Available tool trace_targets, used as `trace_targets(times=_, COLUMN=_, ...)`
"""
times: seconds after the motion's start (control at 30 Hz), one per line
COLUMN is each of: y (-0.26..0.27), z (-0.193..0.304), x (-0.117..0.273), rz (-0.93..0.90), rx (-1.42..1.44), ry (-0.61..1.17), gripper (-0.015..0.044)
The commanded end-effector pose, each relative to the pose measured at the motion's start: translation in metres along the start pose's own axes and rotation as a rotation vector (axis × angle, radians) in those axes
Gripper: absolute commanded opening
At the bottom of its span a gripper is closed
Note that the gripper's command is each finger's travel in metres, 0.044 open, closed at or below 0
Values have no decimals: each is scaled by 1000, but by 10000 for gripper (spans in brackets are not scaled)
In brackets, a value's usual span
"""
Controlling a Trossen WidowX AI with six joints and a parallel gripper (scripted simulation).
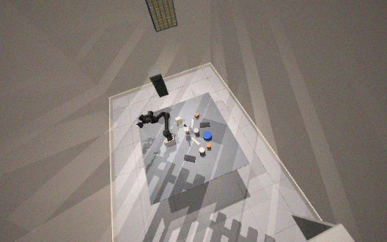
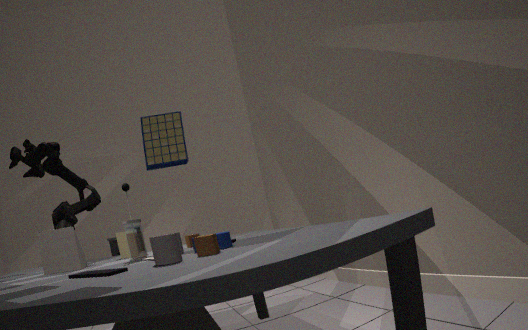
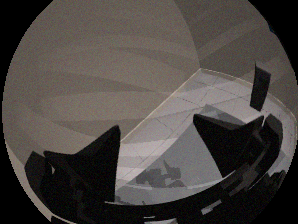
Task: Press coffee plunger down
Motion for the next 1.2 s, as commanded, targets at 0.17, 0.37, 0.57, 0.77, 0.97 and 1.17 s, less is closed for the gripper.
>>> trace_targets(times=0.17, y=21, z=0, x=9, rz=-149, rx=131, ry=-91, gripper=440)
trace_targets(times=0.37, y=65, z=8, x=38, rz=-495, rx=432, ry=-285, gripper=440)
trace_targets(times=0.57, y=102, z=30, x=79, rz=-891, rx=716, ry=-466, gripper=440)
trace_targets(times=0.77, y=119, z=62, x=124, rz=-1311, rx=963, ry=-608, gripper=440)
trace_targets(times=0.97, y=119, z=94, x=168, rz=-1727, rx=1160, ry=-686, gripper=440)
trace_targets(times=1.17, y=98, z=125, x=206, rz=-2175, rx=1314, ry=-677, gripper=440)
Point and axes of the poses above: the point midway between the two fingers, 35 mm back from their tips, its own x axis back along the fingers, its own y axis across the jaws, z = x × y, the point moved 9 cm from there along x, back along the fingers, and after that the axes turned 5 degrees about -x, right-handed, at the moved point
